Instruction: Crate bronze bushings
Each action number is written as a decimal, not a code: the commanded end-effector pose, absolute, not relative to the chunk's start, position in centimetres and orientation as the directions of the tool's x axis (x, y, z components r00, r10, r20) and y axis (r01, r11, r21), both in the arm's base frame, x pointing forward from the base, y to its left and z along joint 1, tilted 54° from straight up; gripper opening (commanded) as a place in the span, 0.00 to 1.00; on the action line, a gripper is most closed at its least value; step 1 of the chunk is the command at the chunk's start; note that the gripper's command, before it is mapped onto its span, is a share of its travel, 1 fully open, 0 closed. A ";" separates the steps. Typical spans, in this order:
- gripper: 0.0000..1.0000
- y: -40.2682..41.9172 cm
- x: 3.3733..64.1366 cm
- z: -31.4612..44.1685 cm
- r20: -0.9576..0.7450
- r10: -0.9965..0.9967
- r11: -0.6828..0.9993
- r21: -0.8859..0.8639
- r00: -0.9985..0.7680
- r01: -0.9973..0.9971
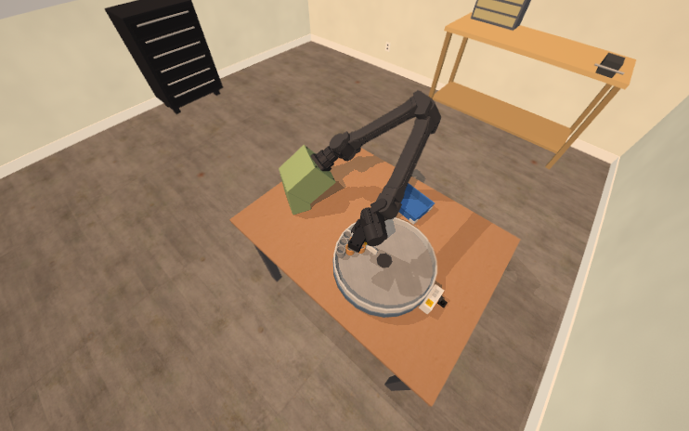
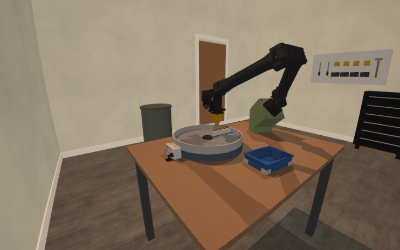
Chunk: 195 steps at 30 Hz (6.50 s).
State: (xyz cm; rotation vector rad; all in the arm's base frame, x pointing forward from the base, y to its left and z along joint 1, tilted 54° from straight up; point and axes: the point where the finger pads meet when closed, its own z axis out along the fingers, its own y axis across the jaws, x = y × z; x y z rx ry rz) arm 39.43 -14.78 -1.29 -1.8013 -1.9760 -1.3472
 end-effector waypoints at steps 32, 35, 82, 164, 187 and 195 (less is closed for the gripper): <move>0.14 -16.0 40.6 -0.3 0.604 0.745 -0.117 0.535 -0.283 0.837; 0.14 -16.0 40.6 -0.3 0.604 0.745 -0.117 0.535 -0.283 0.837; 0.14 -15.8 40.8 -0.3 0.605 0.743 -0.111 0.535 -0.288 0.838; 0.14 -12.5 41.3 -2.9 0.630 0.727 -0.121 0.509 -0.273 0.852; 0.14 -13.2 42.2 -3.4 0.615 0.741 -0.131 0.526 -0.270 0.841; 0.14 -13.2 42.2 -3.4 0.615 0.741 -0.131 0.526 -0.270 0.841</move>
